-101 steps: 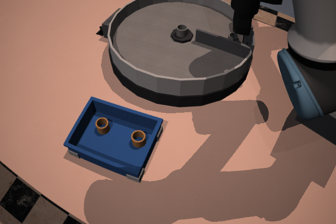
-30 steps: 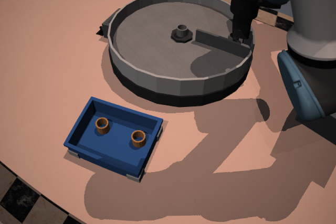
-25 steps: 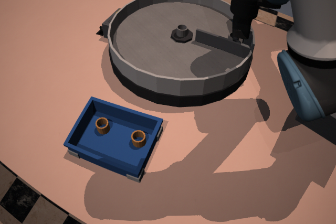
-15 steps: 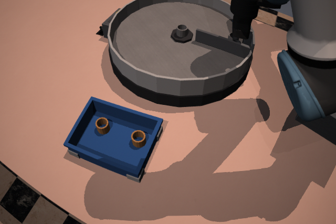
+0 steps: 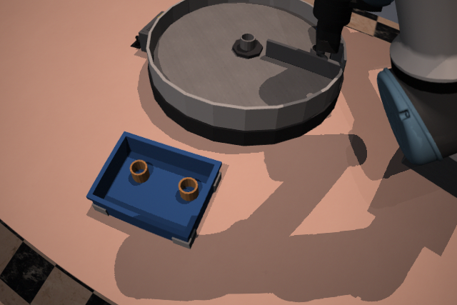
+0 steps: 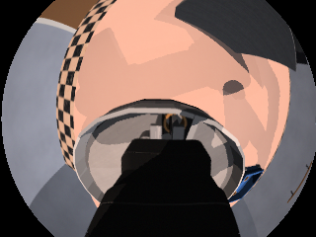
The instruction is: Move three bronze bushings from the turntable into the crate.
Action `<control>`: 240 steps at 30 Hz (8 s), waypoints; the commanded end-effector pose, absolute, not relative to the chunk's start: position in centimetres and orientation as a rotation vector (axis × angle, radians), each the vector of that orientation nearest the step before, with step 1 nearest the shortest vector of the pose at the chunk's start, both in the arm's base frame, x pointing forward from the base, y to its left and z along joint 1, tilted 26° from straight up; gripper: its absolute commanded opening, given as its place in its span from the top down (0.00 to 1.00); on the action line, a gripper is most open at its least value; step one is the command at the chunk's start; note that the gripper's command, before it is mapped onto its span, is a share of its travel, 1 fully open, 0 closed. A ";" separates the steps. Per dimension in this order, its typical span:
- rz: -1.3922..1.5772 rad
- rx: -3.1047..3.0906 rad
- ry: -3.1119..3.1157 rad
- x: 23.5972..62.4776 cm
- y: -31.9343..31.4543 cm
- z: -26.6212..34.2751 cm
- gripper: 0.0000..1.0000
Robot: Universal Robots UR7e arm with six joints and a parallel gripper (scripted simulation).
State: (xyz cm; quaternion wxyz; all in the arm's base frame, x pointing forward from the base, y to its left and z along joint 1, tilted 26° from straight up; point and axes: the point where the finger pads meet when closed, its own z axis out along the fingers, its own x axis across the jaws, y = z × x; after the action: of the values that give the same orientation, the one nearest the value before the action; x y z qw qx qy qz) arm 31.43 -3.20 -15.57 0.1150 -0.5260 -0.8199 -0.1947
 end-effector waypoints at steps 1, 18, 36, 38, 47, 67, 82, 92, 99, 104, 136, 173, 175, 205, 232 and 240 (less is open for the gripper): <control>-0.571 -1.542 -2.403 31.5 -3.2 -15.6 1.00; -0.571 -1.542 -2.403 31.5 -3.2 -15.6 1.00; -0.571 -1.542 -2.404 31.5 -3.2 -15.6 1.00; -0.571 -1.542 -2.404 31.5 -3.2 -15.6 1.00; -0.571 -1.542 -2.403 31.6 -3.5 -15.7 1.00; -0.571 -1.542 -2.403 31.6 -3.8 -15.0 1.00; -0.571 -1.542 -2.403 31.6 -4.1 -14.3 1.00; -0.571 -1.542 -2.403 31.6 -4.1 -14.3 1.00; -0.571 -1.542 -2.403 31.5 -4.5 -13.6 1.00; -0.571 -1.542 -2.403 31.5 -4.5 -13.6 1.00; -0.571 -1.542 -2.403 31.5 -5.1 -12.3 1.00; -0.571 -1.542 -2.403 31.5 -6.6 -9.4 1.00; -0.571 -1.542 -2.403 31.5 -6.6 -9.4 1.00; -0.571 -1.542 -2.403 33.1 -2.7 -4.7 1.00; -0.572 -1.542 -2.403 36.2 6.0 -0.3 1.00; -0.572 -1.542 -2.403 36.5 7.0 0.2 1.00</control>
State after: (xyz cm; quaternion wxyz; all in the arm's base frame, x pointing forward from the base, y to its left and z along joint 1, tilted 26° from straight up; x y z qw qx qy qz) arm 36.34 6.84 0.03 0.1150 -0.5255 -0.8199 -0.1958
